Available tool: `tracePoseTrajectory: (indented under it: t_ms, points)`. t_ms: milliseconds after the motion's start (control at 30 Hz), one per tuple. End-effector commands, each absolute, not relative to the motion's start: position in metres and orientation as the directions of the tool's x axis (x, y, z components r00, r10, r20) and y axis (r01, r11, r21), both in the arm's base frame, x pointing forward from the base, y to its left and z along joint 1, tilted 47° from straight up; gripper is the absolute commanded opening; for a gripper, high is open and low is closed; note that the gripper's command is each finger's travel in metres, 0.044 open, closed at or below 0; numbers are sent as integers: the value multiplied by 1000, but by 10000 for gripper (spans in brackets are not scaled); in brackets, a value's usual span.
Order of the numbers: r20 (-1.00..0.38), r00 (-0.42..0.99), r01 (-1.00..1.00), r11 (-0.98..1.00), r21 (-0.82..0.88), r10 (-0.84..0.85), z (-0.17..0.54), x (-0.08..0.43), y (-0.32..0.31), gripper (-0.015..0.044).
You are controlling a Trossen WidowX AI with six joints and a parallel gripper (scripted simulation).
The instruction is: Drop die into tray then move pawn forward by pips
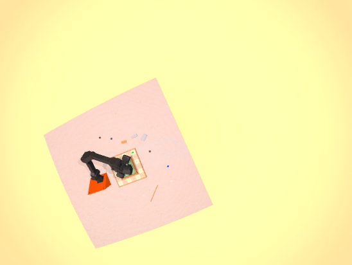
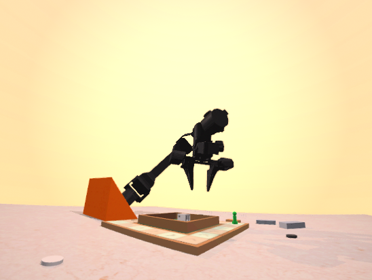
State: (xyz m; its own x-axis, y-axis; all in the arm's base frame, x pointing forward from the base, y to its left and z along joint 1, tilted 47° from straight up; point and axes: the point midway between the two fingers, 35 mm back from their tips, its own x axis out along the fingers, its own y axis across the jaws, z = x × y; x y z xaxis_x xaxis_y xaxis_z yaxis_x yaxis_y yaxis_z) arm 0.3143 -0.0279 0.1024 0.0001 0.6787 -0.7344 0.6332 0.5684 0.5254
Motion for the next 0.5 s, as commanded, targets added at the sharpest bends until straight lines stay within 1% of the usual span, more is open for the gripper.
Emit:
tracePoseTrajectory:
  t_ms: [0,67,133,200,467]
  points:
    - [-710,5,-23,710,704,704,126,350,9,200]
    - [-700,6,-265,676,688,714,135,360,23,200]
    - [-689,5,-491,602,630,725,143,369,38,200]
    - [-681,3,-615,539,576,732,149,374,47,200]
    - [-679,3,-639,524,563,734,149,377,47,200]
